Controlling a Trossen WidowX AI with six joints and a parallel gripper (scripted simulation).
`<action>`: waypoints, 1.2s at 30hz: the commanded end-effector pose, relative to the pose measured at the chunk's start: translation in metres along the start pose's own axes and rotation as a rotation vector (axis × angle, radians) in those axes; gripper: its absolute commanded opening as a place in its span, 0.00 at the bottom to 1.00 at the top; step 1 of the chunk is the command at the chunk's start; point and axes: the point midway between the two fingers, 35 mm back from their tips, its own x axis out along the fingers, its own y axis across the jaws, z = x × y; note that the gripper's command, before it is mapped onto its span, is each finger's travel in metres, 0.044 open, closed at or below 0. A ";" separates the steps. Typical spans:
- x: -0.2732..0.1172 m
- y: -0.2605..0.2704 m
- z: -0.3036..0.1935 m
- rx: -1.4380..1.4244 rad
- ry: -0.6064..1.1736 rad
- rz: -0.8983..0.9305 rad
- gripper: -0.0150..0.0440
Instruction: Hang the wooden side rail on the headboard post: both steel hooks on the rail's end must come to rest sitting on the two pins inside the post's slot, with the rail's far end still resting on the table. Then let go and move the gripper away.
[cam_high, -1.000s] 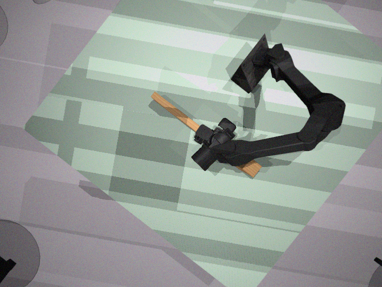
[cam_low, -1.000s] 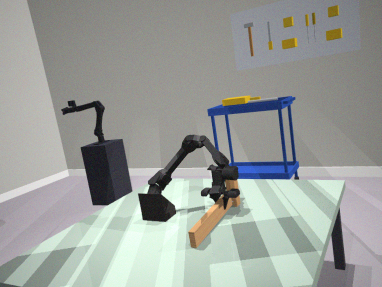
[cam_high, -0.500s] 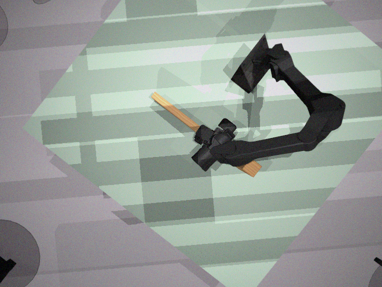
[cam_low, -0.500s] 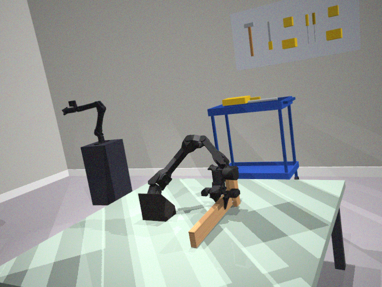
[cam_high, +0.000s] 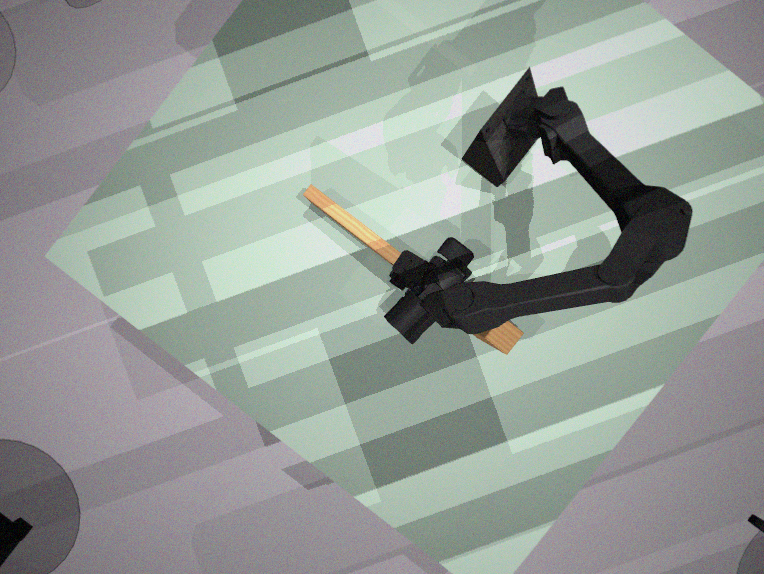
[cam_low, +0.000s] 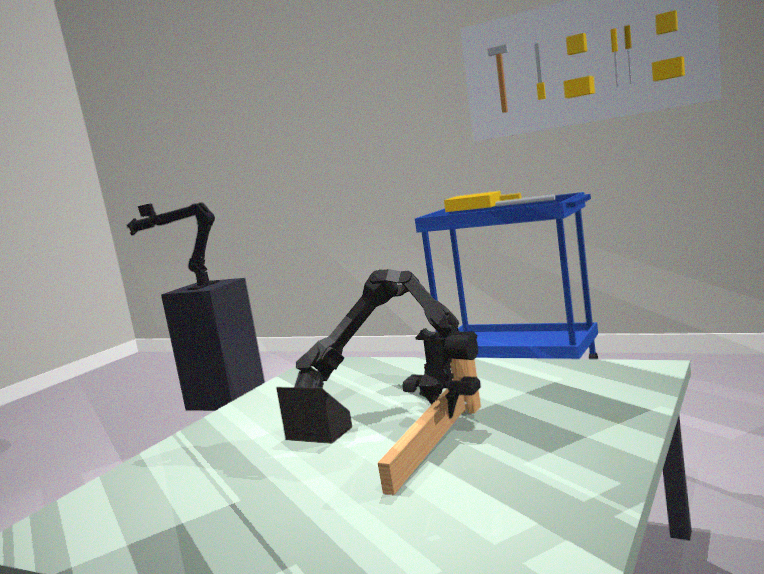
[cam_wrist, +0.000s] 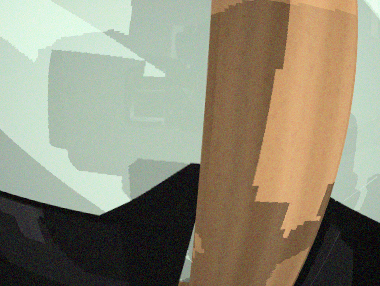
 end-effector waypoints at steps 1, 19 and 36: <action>-0.005 0.001 -0.002 -0.003 -0.001 0.014 0.25; -0.003 0.001 -0.004 -0.003 -0.001 0.014 0.25; -0.004 0.002 -0.006 -0.003 -0.001 0.014 0.25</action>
